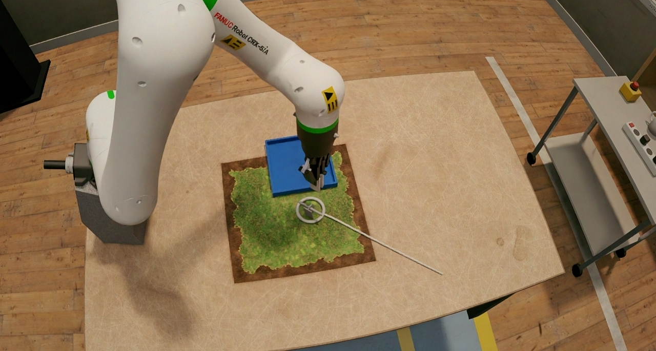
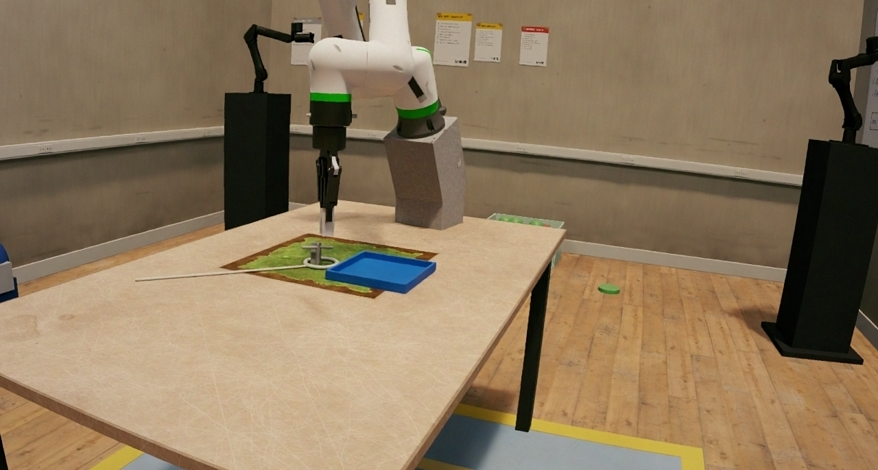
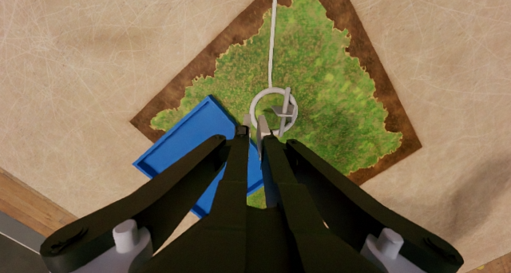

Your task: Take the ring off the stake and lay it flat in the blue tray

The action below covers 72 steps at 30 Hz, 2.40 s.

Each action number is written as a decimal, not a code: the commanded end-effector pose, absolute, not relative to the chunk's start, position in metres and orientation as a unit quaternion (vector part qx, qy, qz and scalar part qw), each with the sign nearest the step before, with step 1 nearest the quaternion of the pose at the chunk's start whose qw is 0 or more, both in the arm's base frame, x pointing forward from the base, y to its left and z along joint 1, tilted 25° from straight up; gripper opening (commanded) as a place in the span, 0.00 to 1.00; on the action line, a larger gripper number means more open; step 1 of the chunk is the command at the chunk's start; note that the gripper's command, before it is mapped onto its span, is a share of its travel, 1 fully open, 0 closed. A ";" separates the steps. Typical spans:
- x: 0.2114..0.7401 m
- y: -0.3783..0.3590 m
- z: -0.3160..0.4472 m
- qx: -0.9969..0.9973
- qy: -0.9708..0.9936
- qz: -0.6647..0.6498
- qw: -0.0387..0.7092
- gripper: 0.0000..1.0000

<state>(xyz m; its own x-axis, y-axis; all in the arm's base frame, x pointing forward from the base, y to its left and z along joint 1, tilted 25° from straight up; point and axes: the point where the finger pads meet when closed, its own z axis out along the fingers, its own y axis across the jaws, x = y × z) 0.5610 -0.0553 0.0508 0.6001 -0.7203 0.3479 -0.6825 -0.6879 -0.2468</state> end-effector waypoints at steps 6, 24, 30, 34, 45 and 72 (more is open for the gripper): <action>0.568 -0.057 0.038 -0.893 0.392 -0.215 0.044 0.16; 0.584 -0.060 0.005 -0.893 0.392 -0.215 0.044 0.16; 0.588 -0.061 -0.004 -0.893 0.392 -0.215 0.044 0.16; 0.589 -0.061 -0.006 -0.893 0.392 -0.215 0.044 0.16; 0.591 -0.062 -0.010 -0.893 0.392 -0.215 0.044 0.16; 0.591 -0.062 -0.010 -0.893 0.392 -0.215 0.044 0.16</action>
<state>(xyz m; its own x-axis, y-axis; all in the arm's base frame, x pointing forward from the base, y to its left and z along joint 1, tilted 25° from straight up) 0.5908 -0.0616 -0.0104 0.6001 -0.7203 0.3479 -0.6826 -0.6879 -0.2468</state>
